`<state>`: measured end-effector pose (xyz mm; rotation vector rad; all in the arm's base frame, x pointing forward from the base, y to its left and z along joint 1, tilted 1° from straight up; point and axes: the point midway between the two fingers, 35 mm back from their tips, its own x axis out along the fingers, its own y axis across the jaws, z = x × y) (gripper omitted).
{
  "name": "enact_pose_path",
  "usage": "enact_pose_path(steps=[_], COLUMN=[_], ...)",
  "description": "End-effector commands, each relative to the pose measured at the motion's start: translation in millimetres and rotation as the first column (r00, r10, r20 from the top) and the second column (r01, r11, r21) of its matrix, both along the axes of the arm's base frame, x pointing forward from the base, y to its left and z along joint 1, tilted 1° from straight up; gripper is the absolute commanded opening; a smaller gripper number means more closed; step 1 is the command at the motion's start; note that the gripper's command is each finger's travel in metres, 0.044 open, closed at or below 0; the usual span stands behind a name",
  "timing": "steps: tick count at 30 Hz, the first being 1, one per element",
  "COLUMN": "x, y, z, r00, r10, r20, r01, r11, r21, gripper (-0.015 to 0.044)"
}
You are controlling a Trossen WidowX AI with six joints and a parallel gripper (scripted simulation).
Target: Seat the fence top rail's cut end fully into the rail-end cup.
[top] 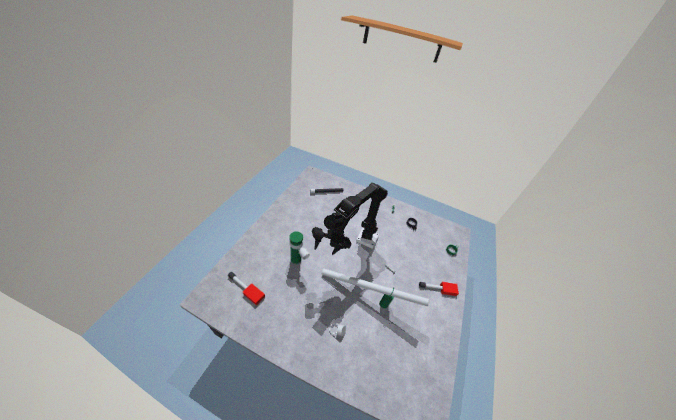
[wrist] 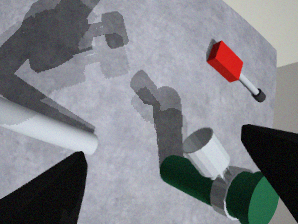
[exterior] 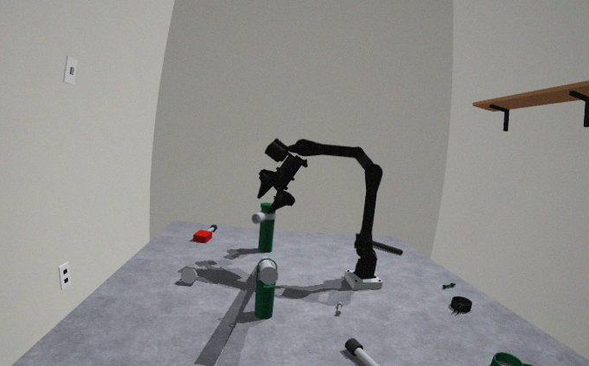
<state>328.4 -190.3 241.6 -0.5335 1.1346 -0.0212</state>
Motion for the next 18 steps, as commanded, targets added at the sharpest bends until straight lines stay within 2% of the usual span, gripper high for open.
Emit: enact_pose_path(steps=[1, 14, 18], x=[-9, -9, -9], y=[-71, -73, -73], z=[-11, -11, -25], r00=[0.913, 0.908, 0.908], r10=[0.325, 0.333, 0.333], r20=[-0.246, -0.253, -0.253], r01=[-0.379, -0.39, -0.39], r11=[0.899, 0.893, 0.893], r21=[-0.22, -0.224, -0.224], gripper=[0.044, 0.044, 0.044])
